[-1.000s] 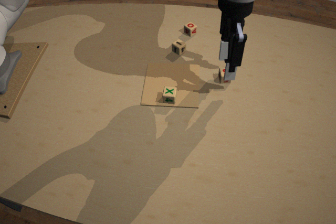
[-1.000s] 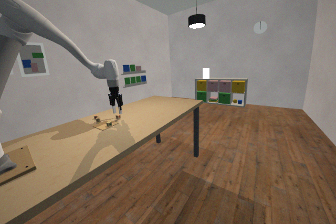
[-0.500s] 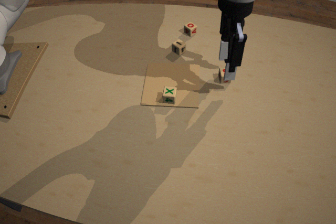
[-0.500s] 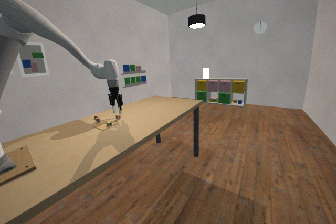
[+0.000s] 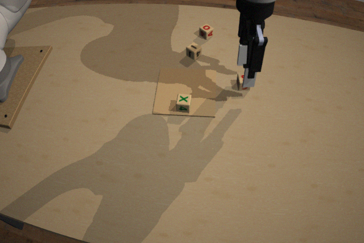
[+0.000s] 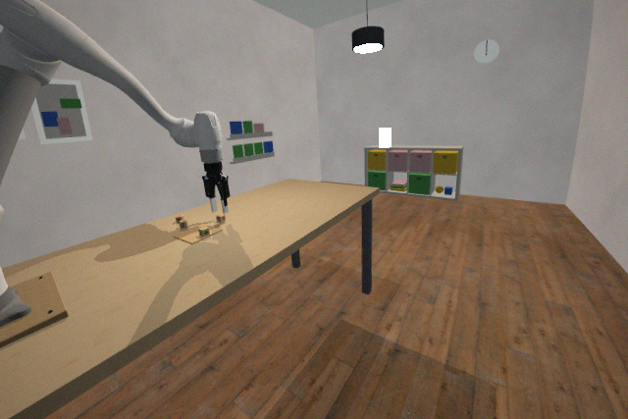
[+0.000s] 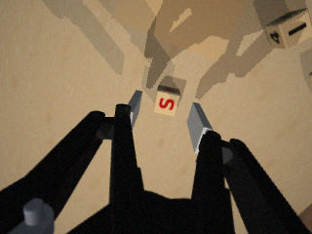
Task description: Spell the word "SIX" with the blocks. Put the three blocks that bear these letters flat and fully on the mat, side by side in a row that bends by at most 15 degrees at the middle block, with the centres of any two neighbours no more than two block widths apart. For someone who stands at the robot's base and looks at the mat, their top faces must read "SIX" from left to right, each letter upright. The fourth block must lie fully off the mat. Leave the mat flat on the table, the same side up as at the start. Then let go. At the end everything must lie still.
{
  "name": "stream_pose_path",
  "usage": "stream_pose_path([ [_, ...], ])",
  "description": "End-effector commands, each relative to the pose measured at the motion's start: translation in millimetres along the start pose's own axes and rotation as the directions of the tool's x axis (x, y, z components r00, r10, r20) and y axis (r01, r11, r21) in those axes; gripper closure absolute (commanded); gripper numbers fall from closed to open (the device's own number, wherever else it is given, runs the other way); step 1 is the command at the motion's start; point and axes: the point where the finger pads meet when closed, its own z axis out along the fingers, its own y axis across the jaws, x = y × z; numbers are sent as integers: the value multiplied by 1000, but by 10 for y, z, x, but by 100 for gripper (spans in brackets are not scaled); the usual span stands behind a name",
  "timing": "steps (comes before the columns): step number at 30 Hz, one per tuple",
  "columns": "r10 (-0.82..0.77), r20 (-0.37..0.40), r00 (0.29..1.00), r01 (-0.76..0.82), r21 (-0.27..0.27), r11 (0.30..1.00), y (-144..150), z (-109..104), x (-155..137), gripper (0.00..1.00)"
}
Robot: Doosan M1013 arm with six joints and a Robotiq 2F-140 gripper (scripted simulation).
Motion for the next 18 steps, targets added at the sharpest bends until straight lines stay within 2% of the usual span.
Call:
stream_pose_path([
  [1, 6, 0, 1000, -6, -1, 1000, 17, 17, 3, 60],
  [18, 6, 0, 1000, -6, -1, 1000, 33, 17, 5, 60],
])
